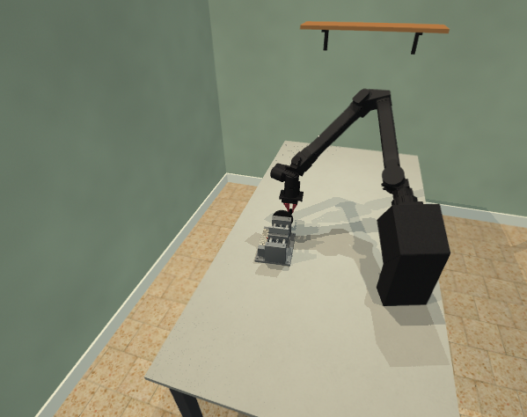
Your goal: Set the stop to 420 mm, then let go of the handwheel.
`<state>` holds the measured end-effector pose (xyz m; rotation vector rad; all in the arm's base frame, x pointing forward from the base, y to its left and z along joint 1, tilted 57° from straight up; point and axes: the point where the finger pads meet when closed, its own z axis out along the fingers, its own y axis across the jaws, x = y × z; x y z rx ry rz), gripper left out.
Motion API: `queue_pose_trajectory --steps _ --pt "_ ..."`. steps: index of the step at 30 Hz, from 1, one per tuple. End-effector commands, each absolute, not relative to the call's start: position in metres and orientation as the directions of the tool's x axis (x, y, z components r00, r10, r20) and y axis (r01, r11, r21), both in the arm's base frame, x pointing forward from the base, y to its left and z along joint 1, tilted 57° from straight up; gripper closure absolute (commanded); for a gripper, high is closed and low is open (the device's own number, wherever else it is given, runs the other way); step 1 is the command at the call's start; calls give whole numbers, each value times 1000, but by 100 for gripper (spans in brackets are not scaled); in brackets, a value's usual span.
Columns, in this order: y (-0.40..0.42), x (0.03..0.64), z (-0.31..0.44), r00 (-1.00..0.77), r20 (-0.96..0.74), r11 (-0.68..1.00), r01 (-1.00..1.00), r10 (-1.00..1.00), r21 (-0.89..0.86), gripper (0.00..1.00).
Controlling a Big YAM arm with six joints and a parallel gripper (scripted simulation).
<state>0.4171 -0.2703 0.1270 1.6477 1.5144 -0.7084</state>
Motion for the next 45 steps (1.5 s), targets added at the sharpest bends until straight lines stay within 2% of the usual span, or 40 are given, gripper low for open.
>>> queue_pose_trajectory --steps 1,45 --pt "-254 430 152 165 -821 22 977 547 210 94" --pt "-240 461 152 139 -819 27 982 556 185 94"
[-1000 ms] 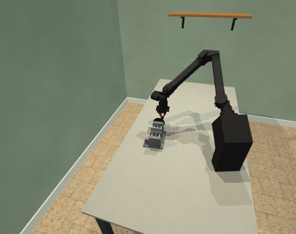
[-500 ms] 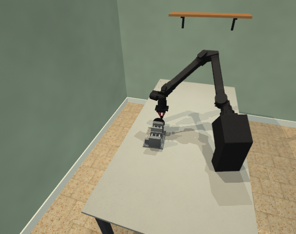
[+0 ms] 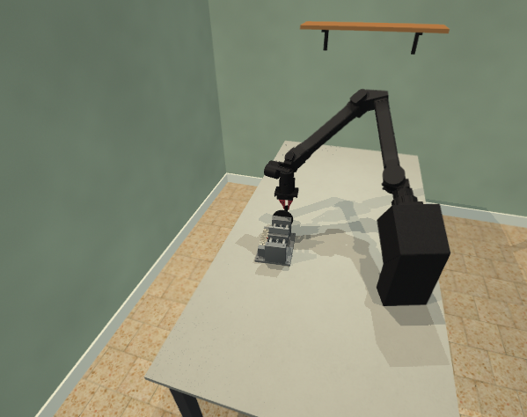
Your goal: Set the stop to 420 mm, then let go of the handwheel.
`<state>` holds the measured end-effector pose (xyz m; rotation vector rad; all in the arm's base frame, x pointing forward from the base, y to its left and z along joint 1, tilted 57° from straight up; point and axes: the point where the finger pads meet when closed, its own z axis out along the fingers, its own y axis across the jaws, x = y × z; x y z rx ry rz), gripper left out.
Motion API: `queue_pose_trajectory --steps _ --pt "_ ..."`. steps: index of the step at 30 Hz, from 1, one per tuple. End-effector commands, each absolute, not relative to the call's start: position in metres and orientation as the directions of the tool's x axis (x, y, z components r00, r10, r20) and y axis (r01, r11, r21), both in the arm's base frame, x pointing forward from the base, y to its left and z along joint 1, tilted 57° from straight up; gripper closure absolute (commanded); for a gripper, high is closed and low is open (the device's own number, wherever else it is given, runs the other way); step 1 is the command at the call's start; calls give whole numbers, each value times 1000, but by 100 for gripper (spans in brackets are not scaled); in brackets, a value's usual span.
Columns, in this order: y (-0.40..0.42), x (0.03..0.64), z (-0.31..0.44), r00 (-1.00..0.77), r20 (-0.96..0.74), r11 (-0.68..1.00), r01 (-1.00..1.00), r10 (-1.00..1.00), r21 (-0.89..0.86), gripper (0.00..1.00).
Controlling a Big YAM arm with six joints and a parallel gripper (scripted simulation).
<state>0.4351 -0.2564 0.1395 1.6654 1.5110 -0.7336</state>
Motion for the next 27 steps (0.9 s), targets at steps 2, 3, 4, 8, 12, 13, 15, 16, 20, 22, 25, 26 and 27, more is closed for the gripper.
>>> queue_pose_trajectory --steps 2,3,4,8,12,13,15,16,20,22,25,26,27 --pt "-240 462 151 137 -819 26 983 557 182 94" --pt "-240 463 151 139 -819 27 982 557 185 94" --pt "-240 465 152 139 -819 28 982 557 186 94" --pt "-240 468 152 139 -819 28 982 557 186 94" --pt "-240 468 152 138 -819 29 982 557 185 94" --pt "-240 468 152 138 -819 29 982 557 185 94" --pt "-240 469 152 138 -819 29 982 557 185 94" --pt "-240 469 152 137 -819 29 982 557 184 94" --pt "-241 474 152 139 -819 30 982 556 187 94" --pt "-242 476 152 135 -820 31 983 557 182 94" --pt "-243 479 152 135 -820 32 983 557 183 94" --pt "-243 480 152 134 -820 32 983 557 182 94" --pt "-243 480 152 134 -820 32 983 557 182 94"
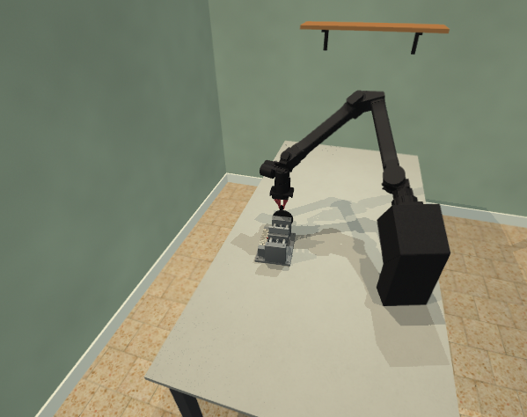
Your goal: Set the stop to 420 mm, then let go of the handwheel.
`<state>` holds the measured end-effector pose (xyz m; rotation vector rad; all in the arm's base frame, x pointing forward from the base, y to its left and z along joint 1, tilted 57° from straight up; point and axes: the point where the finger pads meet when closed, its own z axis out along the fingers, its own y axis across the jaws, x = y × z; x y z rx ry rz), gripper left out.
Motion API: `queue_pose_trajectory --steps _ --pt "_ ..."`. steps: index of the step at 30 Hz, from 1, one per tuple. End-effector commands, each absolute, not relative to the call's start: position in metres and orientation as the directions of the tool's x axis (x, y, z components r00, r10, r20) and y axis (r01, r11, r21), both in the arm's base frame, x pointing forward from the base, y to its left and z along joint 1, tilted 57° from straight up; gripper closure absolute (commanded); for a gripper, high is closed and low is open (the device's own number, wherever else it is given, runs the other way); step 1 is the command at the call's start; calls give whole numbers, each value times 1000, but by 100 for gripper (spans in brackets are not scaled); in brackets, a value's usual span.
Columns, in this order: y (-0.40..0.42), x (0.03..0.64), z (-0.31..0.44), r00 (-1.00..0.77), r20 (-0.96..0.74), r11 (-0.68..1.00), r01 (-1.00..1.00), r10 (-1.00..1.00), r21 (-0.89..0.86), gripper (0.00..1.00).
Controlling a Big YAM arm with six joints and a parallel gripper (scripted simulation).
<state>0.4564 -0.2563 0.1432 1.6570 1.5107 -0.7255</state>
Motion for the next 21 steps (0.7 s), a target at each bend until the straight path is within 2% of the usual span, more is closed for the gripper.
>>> queue_pose_trajectory --steps 1,21 --pt "-243 480 152 134 -820 32 983 557 182 94" --pt "-260 490 150 147 -822 19 982 551 189 94"
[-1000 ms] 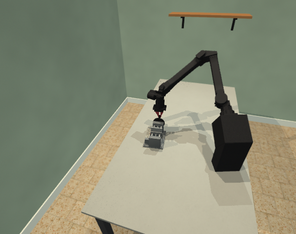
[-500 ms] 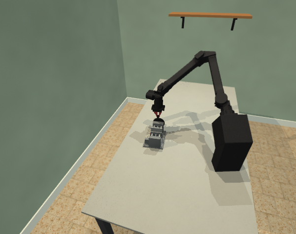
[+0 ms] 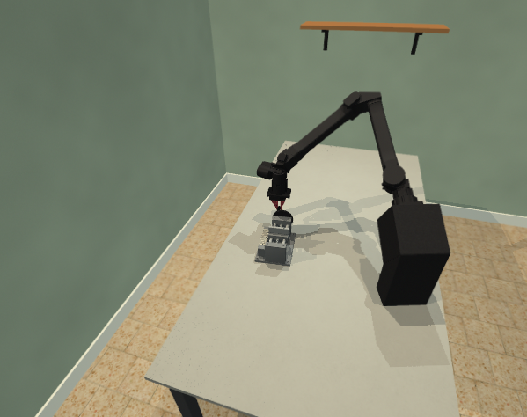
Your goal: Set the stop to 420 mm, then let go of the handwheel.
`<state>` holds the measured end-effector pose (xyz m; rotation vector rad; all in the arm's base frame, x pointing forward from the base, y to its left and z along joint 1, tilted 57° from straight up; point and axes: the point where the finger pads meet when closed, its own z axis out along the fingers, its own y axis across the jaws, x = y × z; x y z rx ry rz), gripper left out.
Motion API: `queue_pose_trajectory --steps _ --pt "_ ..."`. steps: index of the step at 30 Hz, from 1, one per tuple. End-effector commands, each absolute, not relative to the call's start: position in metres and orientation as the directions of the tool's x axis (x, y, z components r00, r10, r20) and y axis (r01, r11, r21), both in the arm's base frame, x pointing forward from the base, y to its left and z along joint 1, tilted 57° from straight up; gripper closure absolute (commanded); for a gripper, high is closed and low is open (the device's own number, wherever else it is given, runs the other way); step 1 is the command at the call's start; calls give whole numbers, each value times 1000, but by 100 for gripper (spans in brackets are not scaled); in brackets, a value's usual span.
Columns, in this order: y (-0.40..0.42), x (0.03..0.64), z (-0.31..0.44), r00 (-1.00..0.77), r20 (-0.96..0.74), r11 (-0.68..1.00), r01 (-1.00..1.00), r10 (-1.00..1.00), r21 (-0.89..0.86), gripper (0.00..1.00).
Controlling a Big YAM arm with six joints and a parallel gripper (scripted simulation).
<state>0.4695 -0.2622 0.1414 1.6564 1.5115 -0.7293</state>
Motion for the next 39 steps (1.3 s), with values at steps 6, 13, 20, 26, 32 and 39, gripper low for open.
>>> queue_pose_trajectory --steps 6,13,20,26,32,39 --pt "-274 489 147 157 -822 0 982 548 188 94" --pt "-280 494 144 156 -822 3 982 548 188 94" --pt "-283 494 143 157 -822 0 982 547 188 94" --pt "-293 496 136 156 -822 0 982 547 187 94" --pt "-295 497 134 155 -822 2 982 547 186 94" --pt "-301 495 130 155 -822 0 983 547 186 94"
